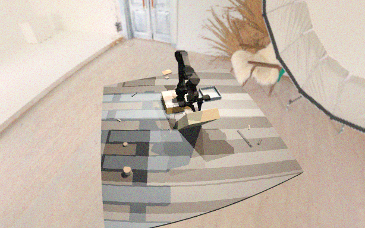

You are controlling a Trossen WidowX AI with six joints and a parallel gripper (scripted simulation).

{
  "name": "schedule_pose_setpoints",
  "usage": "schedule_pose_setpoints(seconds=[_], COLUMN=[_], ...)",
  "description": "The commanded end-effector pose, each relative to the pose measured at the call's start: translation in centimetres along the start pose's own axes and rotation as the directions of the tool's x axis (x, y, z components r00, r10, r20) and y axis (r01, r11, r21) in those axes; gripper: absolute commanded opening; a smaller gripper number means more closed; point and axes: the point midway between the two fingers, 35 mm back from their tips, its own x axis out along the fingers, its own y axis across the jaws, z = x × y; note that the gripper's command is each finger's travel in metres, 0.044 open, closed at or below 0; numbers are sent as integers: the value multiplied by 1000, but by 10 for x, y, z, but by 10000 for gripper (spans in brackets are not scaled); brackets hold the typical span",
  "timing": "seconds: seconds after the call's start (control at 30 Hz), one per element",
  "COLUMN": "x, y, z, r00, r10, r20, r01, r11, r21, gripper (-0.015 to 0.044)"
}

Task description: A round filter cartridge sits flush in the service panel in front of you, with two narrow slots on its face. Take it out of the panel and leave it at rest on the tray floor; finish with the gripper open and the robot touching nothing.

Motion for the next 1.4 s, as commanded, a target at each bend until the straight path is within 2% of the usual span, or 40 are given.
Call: schedule_pose_setpoints(seconds=[0.0,0.4,0.83,1.0,1.37], x=[6,6,6,4,-50], y=[0,0,0,0,0], z=[0,0,0,0,2], r00=[1000,1000,1000,1000,1000], r10=[0,0,0,0,-2], r20=[-2,-2,-2,-2,-6], r01=[0,-1,-2,-2,-3], r11=[991,852,540,581,607], r21=[-131,-523,-841,-814,-795], gripper=[0,0,0,0,0])
